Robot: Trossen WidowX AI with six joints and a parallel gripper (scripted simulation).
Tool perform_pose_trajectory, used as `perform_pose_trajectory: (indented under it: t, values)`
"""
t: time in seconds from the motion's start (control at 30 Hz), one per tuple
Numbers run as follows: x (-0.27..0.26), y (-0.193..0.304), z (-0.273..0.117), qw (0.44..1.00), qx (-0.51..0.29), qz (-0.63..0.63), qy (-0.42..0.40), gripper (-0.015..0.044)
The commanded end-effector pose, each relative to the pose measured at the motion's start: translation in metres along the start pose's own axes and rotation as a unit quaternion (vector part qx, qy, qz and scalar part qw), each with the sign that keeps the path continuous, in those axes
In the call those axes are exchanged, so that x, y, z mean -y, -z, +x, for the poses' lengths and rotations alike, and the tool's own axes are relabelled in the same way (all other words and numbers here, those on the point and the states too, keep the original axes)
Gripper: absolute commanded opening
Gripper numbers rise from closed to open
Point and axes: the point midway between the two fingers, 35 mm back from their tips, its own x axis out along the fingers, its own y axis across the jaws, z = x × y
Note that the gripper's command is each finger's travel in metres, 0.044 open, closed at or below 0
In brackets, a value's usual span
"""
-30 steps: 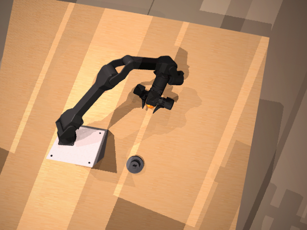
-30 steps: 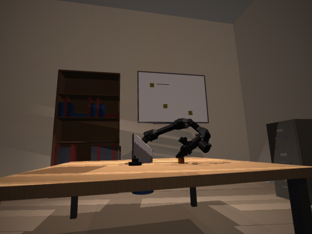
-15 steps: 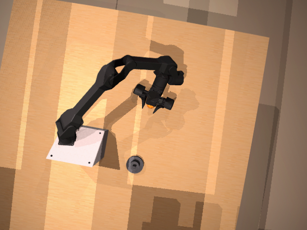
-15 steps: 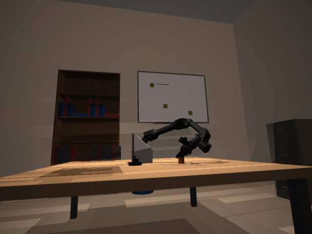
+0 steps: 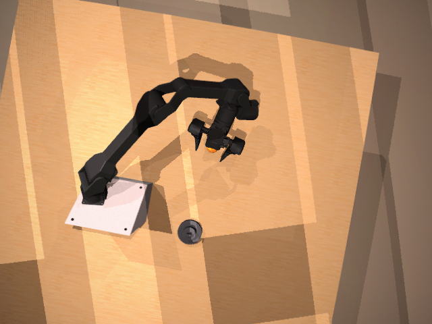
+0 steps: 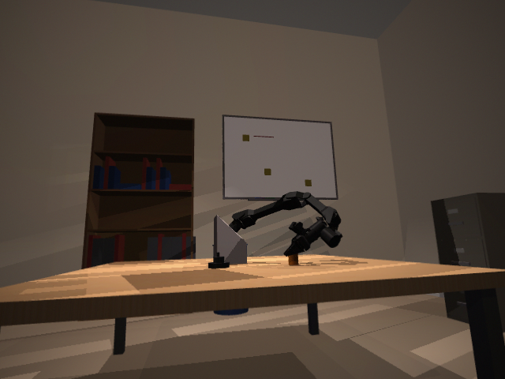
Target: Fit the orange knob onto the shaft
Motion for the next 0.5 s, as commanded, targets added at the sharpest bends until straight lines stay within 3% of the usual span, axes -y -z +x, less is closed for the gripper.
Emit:
perform_pose_trajectory:
  t: [0.0, 0.1, 0.3, 0.47]
  values:
    - [0.000, 0.000, 0.000, 1.000, 0.000, 0.000, 0.000, 0.0440]
    - [0.000, -0.007, -0.005, 1.000, -0.003, -0.001, -0.003, 0.0440]
    - [0.003, -0.065, -0.045, 0.999, -0.027, 0.000, -0.039, 0.0440]
    - [0.003, -0.067, -0.046, 0.999, -0.028, 0.000, -0.040, 0.0440]
